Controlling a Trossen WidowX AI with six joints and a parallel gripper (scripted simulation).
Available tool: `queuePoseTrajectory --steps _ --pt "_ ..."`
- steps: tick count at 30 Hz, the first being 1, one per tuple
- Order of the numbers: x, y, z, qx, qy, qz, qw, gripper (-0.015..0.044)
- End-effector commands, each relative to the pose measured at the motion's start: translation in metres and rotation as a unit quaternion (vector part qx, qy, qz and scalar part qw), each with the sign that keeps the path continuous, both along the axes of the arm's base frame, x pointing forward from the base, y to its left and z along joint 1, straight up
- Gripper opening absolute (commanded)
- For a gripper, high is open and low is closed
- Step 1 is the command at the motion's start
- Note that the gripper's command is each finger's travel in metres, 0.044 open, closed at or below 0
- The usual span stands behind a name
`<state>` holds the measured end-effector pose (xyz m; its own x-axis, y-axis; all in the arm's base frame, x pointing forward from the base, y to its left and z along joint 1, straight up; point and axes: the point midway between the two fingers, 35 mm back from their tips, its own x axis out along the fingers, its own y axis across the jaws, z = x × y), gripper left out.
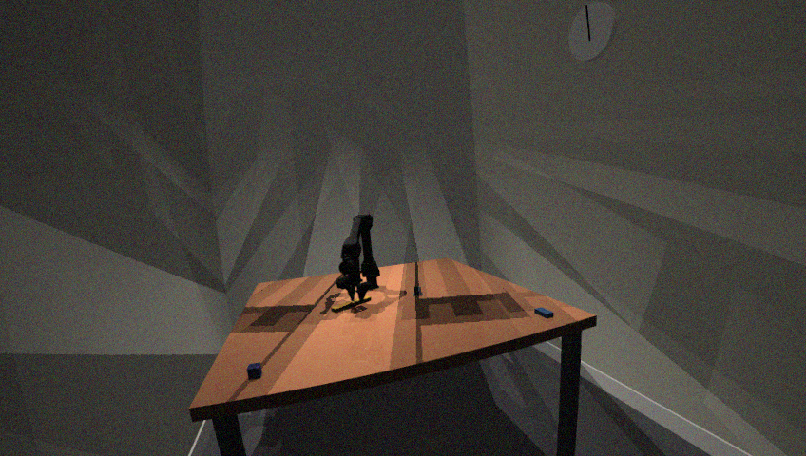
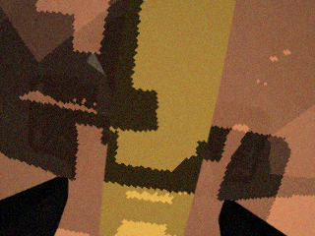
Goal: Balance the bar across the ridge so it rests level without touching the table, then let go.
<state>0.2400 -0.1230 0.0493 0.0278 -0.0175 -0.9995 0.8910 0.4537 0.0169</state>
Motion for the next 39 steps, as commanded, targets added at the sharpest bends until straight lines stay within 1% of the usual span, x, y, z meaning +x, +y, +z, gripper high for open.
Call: queuePoseTrajectory --steps 1,9,15,23,27,39 --pt "0.000 0.000 -0.002 0.003 0.002 0.002 1.000 0.0315" --pt "0.000 0.000 -0.002 0.003 0.002 0.002 1.000 0.0315" --pt "0.000 0.000 -0.001 0.001 0.001 0.000 1.000 0.0157" --pt "0.000 0.000 -0.001 0.001 0.001 0.000 1.000 0.0104" --pt "0.001 0.000 0.005 0.001 0.001 0.000 1.000 0.0000" --pt "0.003 -0.001 0.035 0.002 0.002 0.001 1.000 0.0000"
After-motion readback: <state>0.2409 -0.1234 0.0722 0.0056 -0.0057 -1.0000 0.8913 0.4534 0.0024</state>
